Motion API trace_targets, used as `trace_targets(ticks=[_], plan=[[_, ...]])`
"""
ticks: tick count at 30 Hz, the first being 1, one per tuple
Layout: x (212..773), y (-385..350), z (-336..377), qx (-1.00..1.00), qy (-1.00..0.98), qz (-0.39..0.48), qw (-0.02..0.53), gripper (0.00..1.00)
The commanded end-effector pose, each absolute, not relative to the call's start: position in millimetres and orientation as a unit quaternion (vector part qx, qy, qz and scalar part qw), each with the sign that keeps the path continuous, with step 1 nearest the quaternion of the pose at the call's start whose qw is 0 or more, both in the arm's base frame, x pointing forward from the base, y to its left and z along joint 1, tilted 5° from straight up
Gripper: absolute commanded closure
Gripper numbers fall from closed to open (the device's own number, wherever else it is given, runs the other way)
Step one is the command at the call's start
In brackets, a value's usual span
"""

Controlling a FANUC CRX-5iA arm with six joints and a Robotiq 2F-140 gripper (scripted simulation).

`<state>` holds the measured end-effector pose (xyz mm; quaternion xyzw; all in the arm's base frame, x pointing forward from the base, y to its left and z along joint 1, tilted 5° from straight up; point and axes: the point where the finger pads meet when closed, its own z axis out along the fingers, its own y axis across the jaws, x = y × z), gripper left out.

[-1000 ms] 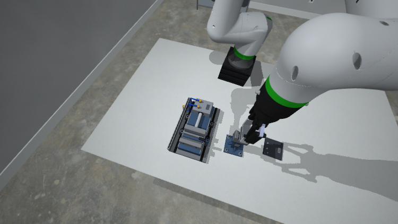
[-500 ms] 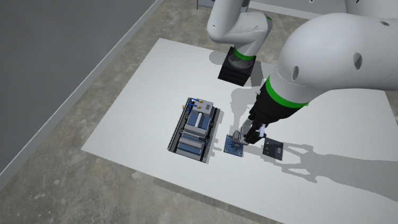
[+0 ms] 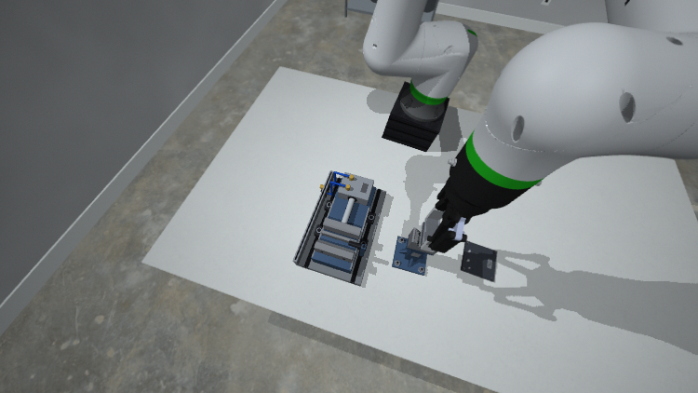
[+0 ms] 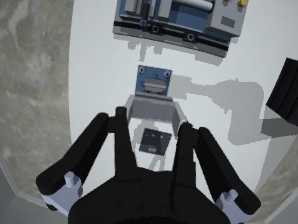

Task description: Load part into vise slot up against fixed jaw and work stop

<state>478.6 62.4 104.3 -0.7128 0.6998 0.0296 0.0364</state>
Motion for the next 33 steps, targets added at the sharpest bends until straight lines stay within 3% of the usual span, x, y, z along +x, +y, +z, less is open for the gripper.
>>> trace_targets(ticks=[1,33], plan=[[478.8,62.4,104.5,-0.713,0.7,0.029,0.037,1.0],[478.6,63.0,104.3,-0.713,0.7,0.021,0.028,1.0]])
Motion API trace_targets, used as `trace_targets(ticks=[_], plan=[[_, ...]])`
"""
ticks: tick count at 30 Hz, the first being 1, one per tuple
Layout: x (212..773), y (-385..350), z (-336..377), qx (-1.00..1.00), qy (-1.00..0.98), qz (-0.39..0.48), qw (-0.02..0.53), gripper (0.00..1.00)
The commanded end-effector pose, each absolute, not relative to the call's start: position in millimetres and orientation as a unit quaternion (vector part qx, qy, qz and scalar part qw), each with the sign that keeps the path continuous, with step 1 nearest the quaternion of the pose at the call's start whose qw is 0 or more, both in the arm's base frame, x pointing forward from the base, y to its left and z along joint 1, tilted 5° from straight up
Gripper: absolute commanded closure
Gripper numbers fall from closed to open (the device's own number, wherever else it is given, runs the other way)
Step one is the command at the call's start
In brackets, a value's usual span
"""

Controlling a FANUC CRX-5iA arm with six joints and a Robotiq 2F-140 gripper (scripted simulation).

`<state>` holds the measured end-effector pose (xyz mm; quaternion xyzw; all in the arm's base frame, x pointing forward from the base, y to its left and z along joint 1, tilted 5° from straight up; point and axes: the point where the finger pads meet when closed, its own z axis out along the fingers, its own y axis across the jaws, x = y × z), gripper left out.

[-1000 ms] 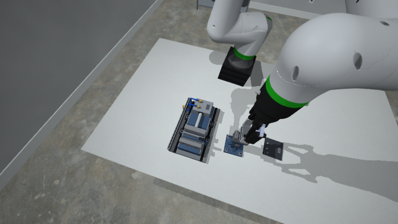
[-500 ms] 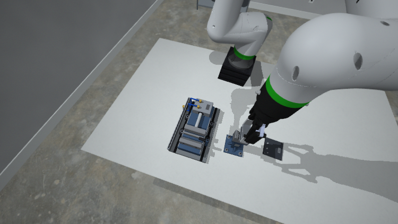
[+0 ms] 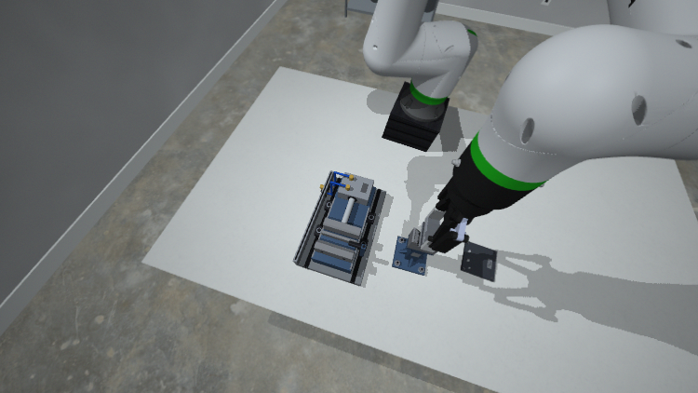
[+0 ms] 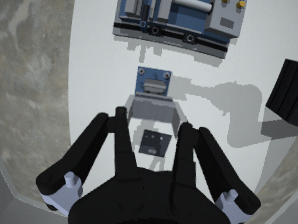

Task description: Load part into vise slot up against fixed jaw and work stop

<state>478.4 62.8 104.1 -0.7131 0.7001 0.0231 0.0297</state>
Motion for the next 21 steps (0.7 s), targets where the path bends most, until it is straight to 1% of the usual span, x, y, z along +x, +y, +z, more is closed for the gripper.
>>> trace_targets(ticks=[1,21], plan=[[478.6,63.1,104.3,-0.713,0.7,0.02,0.027,1.0],[478.5,65.4,104.3,-0.713,0.701,-0.012,-0.004,1.0]])
